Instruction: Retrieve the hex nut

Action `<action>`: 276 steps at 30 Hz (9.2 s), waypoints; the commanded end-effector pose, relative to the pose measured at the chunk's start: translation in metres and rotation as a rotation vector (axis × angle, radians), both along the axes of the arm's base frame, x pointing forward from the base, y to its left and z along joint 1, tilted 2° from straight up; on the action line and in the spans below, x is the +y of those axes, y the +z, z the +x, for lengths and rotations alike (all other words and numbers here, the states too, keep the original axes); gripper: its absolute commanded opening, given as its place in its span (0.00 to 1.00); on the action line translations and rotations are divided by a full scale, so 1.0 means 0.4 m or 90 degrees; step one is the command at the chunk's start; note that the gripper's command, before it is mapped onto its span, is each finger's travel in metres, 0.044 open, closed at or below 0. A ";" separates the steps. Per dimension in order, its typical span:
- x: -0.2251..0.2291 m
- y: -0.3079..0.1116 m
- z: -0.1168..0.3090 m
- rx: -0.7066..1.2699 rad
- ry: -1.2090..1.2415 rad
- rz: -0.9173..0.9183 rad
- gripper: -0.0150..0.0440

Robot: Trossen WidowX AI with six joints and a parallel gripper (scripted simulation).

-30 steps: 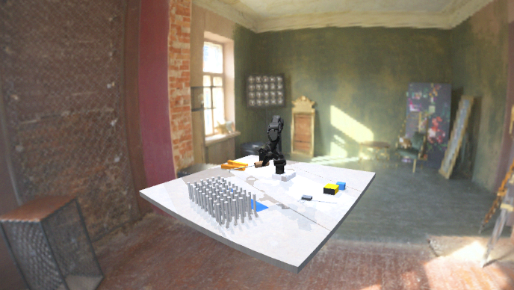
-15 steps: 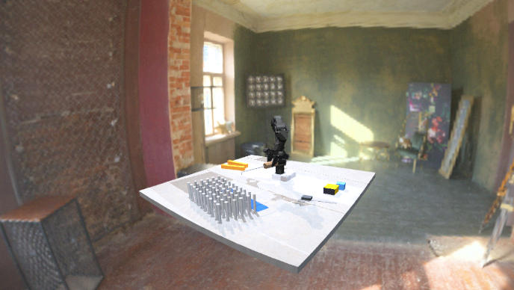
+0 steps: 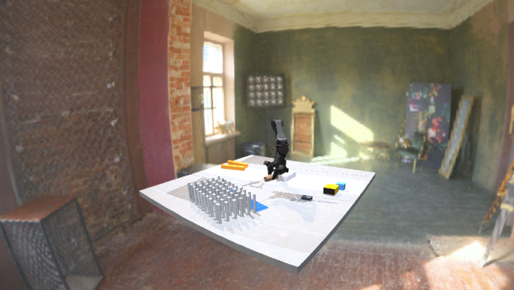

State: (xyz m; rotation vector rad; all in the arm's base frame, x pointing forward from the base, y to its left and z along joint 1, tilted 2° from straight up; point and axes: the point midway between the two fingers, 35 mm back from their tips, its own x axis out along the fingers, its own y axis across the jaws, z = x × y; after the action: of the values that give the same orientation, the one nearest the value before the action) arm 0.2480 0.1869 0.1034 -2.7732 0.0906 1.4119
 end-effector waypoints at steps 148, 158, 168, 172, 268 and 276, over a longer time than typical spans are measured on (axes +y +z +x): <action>-0.045 -0.157 0.265 -0.008 0.001 -0.001 0.25; -0.046 -0.155 0.283 -0.009 0.001 -0.001 0.25; -0.055 -0.156 0.282 -0.009 0.001 -0.001 0.25; -0.061 -0.158 0.282 -0.009 0.001 -0.001 0.25; -0.053 -0.209 0.280 -0.009 -0.001 -0.001 0.25; -0.051 -0.211 0.264 -0.008 -0.001 -0.001 0.25</action>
State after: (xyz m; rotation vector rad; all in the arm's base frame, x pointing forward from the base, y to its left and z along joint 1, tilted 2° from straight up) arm 0.3562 0.1667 0.0181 -2.7835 0.0905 1.3999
